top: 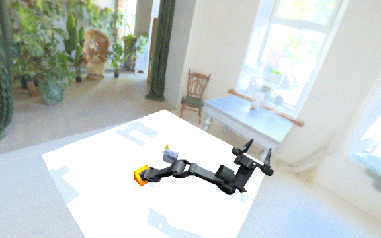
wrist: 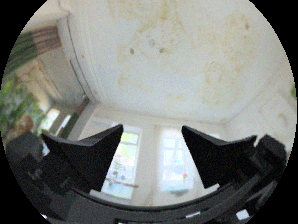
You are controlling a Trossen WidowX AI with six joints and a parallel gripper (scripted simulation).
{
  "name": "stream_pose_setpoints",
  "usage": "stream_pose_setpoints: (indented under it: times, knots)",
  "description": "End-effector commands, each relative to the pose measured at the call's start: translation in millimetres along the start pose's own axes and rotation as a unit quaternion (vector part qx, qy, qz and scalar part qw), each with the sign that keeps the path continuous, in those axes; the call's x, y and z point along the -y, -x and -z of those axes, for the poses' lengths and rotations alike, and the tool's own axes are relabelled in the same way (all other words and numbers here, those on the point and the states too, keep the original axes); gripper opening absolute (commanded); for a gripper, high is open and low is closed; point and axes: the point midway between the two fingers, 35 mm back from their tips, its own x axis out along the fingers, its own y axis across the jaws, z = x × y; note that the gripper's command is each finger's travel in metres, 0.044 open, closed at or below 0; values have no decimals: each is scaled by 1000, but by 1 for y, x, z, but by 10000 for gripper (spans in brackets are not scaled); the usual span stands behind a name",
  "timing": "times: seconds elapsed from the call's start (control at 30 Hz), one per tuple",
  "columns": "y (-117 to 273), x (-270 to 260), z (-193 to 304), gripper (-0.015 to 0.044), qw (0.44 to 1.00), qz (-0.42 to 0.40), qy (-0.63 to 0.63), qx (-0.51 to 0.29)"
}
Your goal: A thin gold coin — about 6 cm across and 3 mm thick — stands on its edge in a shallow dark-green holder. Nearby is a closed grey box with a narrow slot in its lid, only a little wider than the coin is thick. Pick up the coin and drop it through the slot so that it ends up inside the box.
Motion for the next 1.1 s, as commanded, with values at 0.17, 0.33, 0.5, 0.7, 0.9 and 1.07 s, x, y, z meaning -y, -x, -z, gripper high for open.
stream_pose_setpoints:
  times: [0.17, 0.33, 0.5, 0.7, 0.9, 1.07]
  knots:
    - [-2, 11, 24, 242, 997, 38, -67, 15]
    - [-4, 23, 59, 161, 985, 83, -150, 18]
    - [-12, 21, 94, 161, 965, 112, -237, 22]
    - [-21, 13, 148, 161, 928, 155, -338, 4]
    - [-32, -13, 221, 161, 870, 204, -446, -44]
    - [-43, -56, 278, 161, 817, 223, -522, -98]
